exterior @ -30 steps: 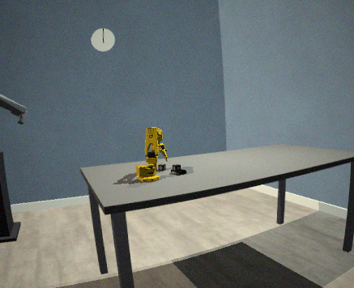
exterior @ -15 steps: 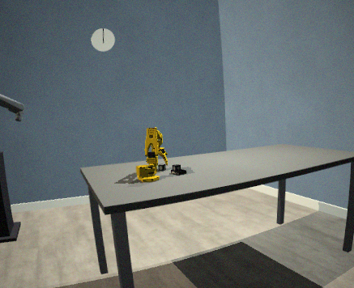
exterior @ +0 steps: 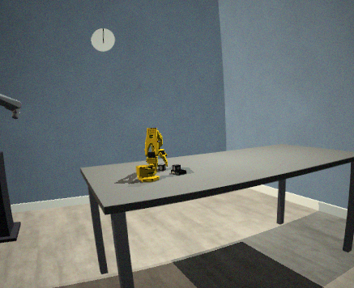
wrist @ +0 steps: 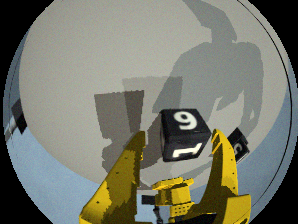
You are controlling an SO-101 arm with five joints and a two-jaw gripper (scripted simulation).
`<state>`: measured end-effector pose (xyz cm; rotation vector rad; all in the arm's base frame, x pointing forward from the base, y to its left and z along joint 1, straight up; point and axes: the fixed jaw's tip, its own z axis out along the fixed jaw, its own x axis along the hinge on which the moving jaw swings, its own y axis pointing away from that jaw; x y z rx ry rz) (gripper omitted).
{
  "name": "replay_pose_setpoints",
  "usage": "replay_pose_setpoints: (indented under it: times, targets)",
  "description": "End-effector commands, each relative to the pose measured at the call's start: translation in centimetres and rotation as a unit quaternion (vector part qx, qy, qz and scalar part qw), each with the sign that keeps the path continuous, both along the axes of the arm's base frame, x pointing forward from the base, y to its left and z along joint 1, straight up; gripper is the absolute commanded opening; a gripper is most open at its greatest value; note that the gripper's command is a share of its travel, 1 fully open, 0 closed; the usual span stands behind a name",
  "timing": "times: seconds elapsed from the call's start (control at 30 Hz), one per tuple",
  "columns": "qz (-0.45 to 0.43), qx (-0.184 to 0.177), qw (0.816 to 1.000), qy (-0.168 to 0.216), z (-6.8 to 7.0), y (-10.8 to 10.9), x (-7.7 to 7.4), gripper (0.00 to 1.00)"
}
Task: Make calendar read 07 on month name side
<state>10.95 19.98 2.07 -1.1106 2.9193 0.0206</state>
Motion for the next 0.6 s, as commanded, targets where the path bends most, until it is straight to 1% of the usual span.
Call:
replay_pose_setpoints:
  times: [0.0,0.23,0.57]
  targets:
    - [-0.001,0.013,1.0,-0.007,0.38,0.36,0.03,0.35]
    - [-0.001,0.013,1.0,-0.007,0.38,0.34,0.05,0.34]
    - [-0.001,0.012,1.0,-0.007,0.38,0.21,0.19,0.31]
